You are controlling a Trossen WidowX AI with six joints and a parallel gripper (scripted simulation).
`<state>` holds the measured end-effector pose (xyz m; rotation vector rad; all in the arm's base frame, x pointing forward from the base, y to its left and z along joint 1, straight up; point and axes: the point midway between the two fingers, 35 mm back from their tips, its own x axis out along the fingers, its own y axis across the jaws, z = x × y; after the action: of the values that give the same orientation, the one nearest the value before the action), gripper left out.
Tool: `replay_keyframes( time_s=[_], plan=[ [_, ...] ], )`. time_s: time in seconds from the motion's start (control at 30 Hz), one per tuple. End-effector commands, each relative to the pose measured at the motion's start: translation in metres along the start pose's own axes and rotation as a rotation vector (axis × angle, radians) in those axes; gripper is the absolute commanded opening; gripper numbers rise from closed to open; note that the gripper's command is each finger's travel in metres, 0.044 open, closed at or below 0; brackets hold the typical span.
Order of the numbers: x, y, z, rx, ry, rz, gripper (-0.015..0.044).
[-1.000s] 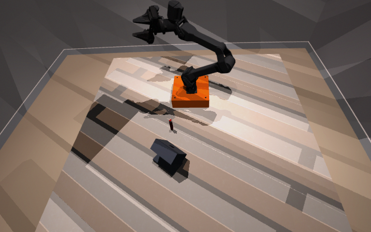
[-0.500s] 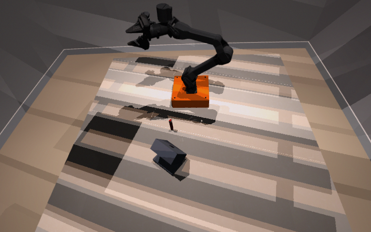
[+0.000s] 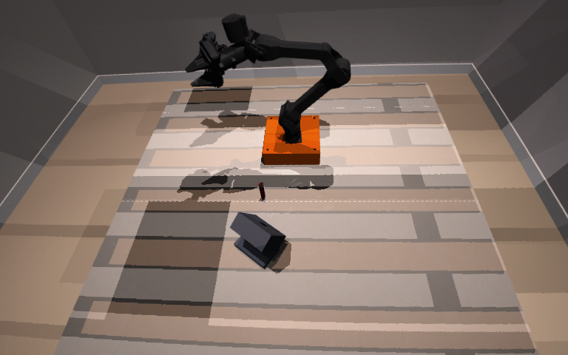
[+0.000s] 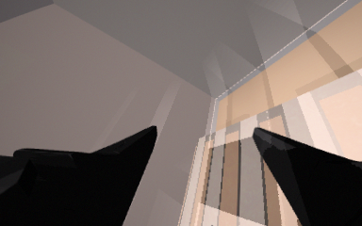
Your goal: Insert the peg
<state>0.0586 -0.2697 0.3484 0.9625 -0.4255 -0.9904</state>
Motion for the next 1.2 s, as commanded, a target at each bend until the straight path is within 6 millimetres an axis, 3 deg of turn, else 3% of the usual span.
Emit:
replay_keyframes(
  time_s=[0.0,0.63,1.17],
  plan=[
    [0.010,-0.004,-0.009,-0.024,0.045,-0.023,0.0440],
    [0.050,-0.028,-0.071,-0.167,0.305,-0.130,0.0440],
    [0.068,-0.045,-0.135,-0.348,0.555,-0.197,0.0440]
  ],
)
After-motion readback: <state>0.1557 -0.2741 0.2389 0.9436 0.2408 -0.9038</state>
